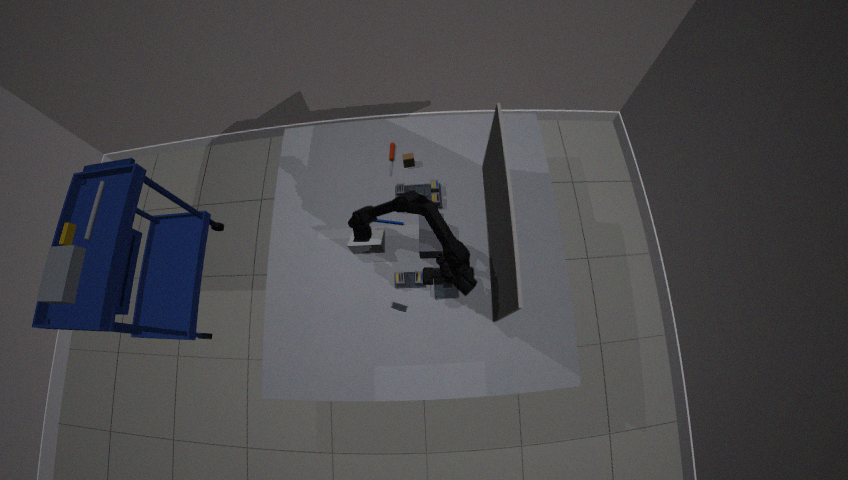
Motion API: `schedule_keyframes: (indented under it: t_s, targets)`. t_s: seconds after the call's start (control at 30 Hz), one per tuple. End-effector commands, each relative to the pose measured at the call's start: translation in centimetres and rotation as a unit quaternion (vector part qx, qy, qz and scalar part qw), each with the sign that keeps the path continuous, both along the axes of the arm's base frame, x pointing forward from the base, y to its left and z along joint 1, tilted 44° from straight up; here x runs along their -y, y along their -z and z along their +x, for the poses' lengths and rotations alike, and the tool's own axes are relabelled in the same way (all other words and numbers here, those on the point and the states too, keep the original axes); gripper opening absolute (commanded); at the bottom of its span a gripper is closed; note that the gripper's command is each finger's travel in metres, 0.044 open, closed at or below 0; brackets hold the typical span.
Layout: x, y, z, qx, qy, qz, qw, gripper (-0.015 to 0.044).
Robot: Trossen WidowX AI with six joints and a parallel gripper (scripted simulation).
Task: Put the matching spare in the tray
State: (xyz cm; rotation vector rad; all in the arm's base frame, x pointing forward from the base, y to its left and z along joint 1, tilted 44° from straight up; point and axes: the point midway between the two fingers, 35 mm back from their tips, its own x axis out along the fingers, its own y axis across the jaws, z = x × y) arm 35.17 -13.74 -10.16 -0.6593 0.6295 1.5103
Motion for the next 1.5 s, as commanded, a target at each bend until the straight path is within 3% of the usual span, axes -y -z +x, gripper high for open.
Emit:
schedule_keyframes:
  t_s: [0.0, 1.47]
  targets:
    - [-0.2, 0.2, 0.0, -0.001, 0.004, 0.001, 1.0, 0.0]
    - [-2.7, 2.5, -0.4, -0.001, 0.003, 0.003, 1.0, 0.0]
